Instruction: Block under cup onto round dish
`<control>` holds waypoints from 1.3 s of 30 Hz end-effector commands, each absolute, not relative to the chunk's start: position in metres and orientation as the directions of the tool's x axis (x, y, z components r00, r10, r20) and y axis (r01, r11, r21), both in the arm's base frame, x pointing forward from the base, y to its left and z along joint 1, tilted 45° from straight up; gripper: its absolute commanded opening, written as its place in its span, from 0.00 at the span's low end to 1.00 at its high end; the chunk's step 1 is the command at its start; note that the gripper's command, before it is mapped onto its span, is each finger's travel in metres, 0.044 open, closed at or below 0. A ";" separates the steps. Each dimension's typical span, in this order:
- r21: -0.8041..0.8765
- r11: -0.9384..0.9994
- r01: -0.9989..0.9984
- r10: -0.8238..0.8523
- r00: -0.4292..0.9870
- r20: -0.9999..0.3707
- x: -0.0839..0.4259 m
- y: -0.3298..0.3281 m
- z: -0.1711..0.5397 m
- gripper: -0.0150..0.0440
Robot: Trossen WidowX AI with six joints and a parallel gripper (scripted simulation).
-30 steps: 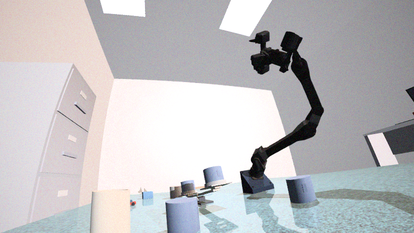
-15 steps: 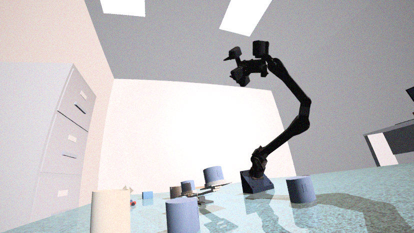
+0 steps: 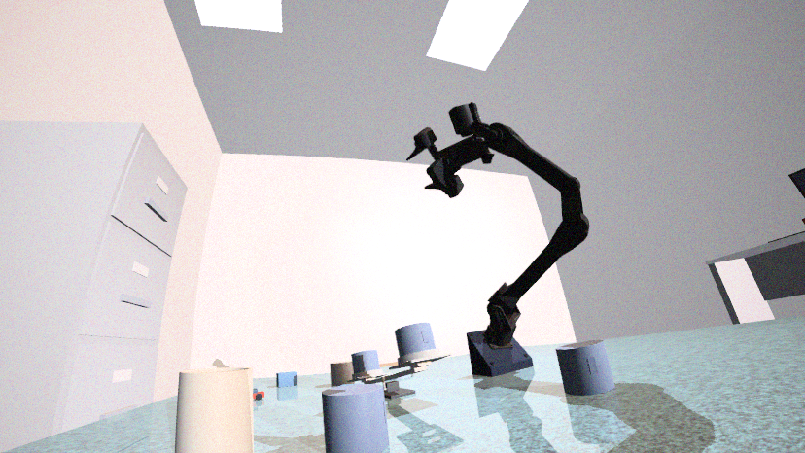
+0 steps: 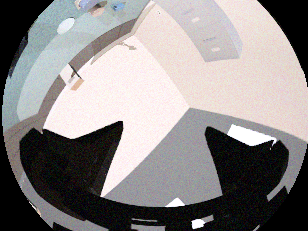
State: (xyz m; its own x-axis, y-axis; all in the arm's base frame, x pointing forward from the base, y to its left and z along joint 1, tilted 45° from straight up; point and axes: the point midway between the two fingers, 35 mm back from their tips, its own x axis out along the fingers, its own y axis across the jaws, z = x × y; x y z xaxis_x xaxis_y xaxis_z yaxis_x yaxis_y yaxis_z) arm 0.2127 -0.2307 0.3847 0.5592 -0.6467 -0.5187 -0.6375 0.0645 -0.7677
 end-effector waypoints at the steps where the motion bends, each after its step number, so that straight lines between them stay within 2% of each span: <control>1: -0.742 0.134 -0.657 -0.579 0.555 -0.597 0.220 -0.233 0.357 1.00; 11: -0.645 0.332 -0.689 -0.381 0.527 -0.759 0.227 -0.230 0.291 1.00; 21: -0.490 0.505 -0.711 -0.144 0.490 -0.860 0.228 -0.217 0.232 1.00; 30: -0.309 0.639 -0.704 0.080 0.461 -0.884 0.223 -0.198 0.190 1.00; 39: -0.096 0.739 -0.667 0.294 0.448 -0.844 0.217 -0.176 0.158 1.00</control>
State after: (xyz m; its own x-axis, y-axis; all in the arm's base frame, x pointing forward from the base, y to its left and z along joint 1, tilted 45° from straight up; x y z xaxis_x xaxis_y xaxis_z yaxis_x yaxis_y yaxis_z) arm 0.2193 -0.1827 0.1671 0.4488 0.2290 -0.8638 -0.6844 0.7096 -0.1674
